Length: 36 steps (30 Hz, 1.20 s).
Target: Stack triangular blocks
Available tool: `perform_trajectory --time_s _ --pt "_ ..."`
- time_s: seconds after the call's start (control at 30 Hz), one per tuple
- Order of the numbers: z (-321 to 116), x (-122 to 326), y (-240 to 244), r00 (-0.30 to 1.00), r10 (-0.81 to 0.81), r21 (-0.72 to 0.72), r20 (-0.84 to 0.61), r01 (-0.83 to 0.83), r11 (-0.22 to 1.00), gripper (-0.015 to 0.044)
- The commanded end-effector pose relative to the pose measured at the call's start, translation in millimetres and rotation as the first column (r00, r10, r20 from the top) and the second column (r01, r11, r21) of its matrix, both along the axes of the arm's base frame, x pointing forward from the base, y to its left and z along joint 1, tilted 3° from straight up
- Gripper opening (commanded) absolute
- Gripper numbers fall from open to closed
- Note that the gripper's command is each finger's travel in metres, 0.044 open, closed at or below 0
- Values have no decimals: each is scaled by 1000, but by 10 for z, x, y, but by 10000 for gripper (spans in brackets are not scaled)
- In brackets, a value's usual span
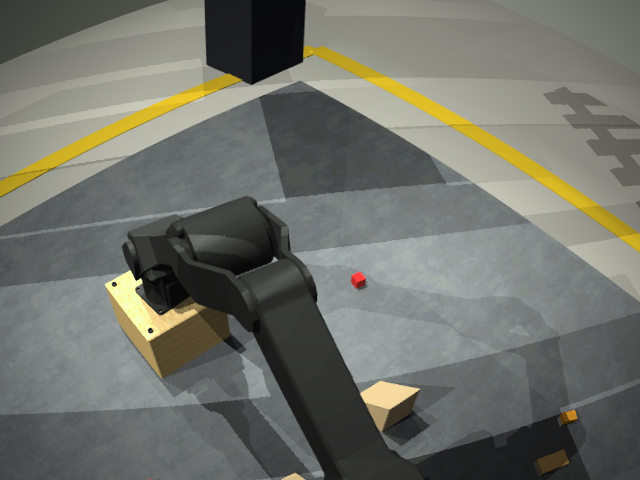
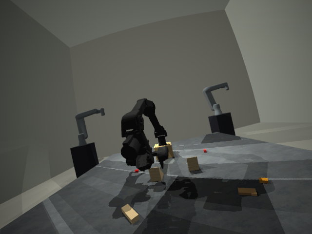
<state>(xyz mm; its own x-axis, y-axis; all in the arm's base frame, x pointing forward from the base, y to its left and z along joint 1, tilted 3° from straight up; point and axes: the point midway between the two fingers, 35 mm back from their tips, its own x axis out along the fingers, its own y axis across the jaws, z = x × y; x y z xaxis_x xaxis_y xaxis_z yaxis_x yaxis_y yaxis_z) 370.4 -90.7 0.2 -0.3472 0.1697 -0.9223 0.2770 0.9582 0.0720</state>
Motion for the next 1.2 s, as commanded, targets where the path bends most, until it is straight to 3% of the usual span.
perform_trajectory --time_s 0.0,1.13,1.17 --pt "-90 -44 12 1000 7 -2 -15 -7 1000 440" --pt "-541 -284 108 998 35 -23 -57 -37 999 440" --pt "-541 -284 108 998 35 -23 -57 -37 999 414"
